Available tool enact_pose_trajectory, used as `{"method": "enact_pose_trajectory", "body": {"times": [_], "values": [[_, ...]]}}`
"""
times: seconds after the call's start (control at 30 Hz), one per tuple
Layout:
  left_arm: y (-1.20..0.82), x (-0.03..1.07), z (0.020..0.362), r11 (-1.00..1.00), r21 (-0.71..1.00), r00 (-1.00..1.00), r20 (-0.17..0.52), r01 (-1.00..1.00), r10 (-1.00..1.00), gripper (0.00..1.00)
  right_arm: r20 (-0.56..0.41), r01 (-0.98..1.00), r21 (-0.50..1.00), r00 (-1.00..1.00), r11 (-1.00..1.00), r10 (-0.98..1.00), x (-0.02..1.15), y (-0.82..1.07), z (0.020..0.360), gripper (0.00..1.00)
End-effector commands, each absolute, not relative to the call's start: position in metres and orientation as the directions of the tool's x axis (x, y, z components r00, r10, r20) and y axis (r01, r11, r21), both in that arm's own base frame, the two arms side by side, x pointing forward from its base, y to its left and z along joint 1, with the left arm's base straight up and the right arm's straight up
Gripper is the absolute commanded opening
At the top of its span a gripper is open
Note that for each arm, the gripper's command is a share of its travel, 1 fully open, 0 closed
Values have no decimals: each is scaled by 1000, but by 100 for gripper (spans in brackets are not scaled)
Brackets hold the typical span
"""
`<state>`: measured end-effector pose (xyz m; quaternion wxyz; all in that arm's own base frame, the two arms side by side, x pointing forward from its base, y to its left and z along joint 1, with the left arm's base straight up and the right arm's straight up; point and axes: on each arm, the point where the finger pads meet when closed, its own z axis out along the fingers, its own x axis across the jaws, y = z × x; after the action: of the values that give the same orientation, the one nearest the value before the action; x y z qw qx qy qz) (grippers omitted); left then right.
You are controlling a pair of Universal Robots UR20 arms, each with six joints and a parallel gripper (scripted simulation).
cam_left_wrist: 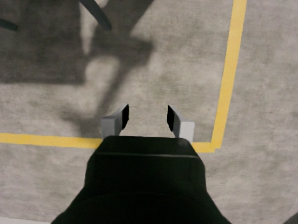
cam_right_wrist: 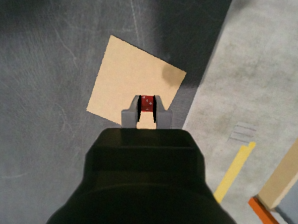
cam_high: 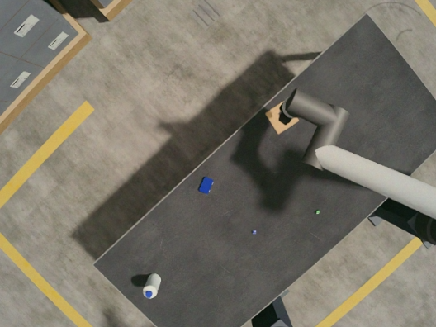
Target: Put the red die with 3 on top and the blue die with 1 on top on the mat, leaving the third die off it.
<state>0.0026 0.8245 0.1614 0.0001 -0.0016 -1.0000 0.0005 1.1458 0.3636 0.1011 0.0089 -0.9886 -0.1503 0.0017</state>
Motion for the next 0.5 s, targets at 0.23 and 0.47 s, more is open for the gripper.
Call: {"method": "enact_pose_trajectory", "body": {"times": [0.23,0.47], "values": [[825,3,162,1000,0,-1000,0,3,3,100,0,287,-259,955,-922,298,1147,359,101,34],[825,3,162,1000,0,-1000,0,3,3,100,-1,283,-312,955,-907,298,1147,359,100,34]]}}
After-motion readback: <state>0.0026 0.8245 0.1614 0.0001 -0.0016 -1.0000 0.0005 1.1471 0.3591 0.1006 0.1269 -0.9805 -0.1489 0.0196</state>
